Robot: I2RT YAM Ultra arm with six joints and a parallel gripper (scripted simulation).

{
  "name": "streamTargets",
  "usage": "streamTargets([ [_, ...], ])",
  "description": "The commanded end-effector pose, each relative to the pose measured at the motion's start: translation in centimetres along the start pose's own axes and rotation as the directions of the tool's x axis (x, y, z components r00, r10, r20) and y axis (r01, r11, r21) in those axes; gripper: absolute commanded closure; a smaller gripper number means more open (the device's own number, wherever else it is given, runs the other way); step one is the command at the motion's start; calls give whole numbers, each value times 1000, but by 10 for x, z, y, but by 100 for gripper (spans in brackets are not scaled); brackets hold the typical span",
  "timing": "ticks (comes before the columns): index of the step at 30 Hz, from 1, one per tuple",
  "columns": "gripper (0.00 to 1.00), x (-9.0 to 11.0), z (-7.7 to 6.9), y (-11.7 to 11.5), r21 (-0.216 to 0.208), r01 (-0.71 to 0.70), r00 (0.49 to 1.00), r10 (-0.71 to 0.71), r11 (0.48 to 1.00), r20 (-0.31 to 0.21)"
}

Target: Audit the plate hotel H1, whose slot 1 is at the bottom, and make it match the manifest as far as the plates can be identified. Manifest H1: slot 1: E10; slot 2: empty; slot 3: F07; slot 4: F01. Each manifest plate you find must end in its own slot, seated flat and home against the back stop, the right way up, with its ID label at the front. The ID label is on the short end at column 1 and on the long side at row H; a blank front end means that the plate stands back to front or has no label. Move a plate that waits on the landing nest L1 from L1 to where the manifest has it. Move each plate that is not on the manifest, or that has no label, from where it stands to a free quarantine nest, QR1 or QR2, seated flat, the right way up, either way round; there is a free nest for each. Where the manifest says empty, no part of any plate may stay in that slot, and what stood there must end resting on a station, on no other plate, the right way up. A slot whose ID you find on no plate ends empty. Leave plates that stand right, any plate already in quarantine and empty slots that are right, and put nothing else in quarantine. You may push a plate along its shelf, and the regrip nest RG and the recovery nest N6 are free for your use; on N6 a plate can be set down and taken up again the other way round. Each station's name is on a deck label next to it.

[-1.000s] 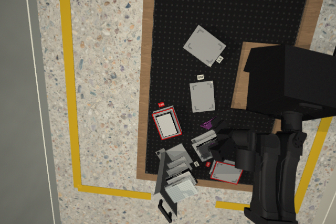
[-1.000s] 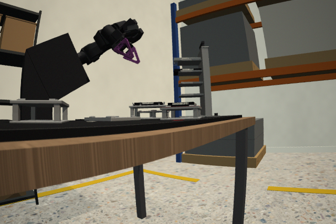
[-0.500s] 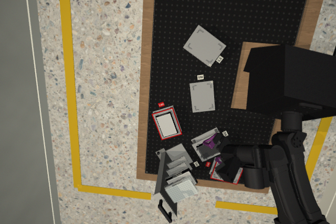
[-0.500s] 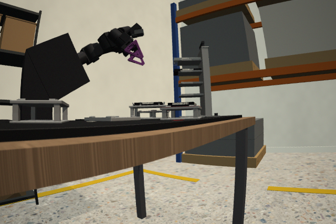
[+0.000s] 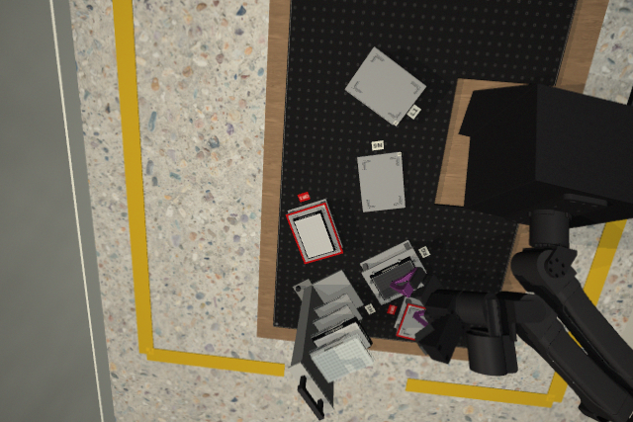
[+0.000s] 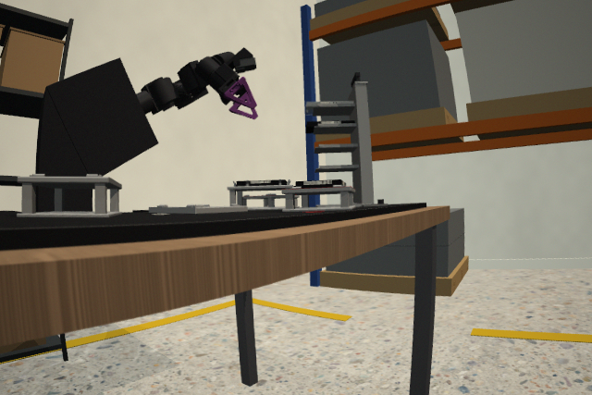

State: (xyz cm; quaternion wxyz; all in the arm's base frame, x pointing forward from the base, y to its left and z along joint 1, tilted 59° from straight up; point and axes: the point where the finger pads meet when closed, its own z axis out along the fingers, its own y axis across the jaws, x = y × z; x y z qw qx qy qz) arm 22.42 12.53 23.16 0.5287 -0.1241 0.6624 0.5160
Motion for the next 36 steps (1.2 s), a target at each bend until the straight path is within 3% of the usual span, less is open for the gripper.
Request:
streamTargets([
  [1,0,2,0,-4,55,-76,997,76,996,-1],
  [23,0,-2,3,56,53,-76,997,76,996,0],
  [36,0,27,34,59,52,-77,997,77,996,2],
])
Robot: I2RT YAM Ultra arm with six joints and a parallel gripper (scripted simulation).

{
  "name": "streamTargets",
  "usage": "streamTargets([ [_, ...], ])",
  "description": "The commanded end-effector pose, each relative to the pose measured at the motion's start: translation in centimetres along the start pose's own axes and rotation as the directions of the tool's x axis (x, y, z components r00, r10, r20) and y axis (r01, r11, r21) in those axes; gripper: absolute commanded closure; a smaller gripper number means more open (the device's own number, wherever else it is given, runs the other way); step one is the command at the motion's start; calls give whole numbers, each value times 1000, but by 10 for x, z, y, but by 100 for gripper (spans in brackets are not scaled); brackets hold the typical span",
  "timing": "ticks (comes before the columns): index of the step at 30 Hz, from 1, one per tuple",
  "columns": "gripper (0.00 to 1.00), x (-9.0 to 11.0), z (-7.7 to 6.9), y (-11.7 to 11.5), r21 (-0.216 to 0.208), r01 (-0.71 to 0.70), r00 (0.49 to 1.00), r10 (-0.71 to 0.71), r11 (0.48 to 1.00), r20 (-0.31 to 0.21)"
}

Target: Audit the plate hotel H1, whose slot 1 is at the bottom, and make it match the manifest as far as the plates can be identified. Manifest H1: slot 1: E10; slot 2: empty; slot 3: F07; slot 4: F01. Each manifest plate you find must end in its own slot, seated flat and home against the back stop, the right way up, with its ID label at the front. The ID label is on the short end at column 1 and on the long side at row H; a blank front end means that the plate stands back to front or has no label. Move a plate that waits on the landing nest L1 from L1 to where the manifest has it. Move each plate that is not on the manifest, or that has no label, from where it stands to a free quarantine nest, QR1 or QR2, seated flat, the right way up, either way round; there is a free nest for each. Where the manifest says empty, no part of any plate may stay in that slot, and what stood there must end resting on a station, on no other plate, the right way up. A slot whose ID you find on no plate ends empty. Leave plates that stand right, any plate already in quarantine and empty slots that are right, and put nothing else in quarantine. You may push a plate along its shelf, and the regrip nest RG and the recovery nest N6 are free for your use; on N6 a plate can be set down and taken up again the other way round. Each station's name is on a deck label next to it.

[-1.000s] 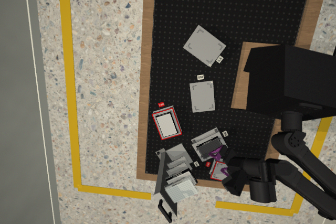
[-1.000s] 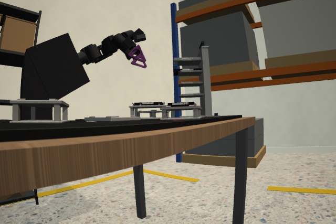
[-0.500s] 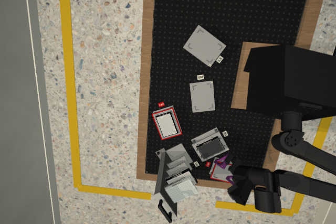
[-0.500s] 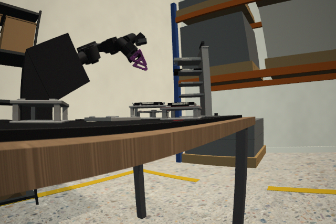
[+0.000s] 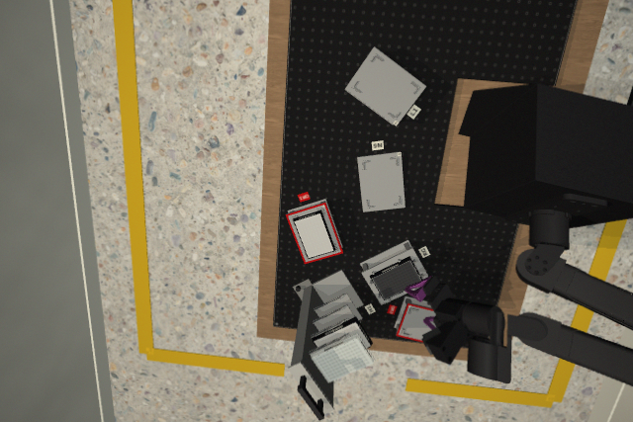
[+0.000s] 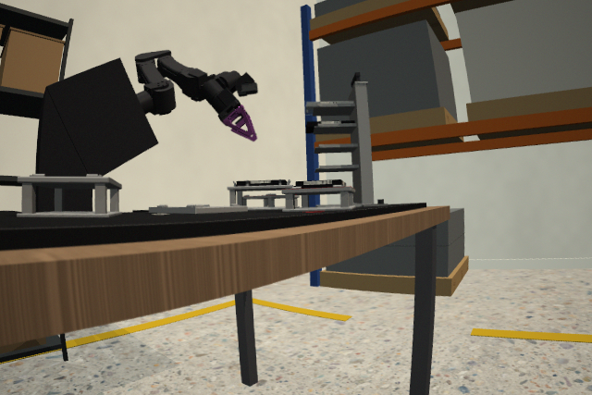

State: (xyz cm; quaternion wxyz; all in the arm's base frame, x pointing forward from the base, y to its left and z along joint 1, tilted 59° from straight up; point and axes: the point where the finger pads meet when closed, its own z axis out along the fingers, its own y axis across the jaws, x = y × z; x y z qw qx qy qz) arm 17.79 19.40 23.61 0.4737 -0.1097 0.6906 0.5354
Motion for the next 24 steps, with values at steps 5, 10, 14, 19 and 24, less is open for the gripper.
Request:
streamTargets([
  [5,0,-8,10,-5,44,22,996,-25,999,85],
  [10,0,2,23,-5,44,21,996,-25,999,86],
  [14,0,11,33,-5,44,20,996,-24,999,86],
  [19,0,15,38,-5,44,20,996,-24,999,86],
  [24,0,15,38,-5,44,20,996,-24,999,86],
])
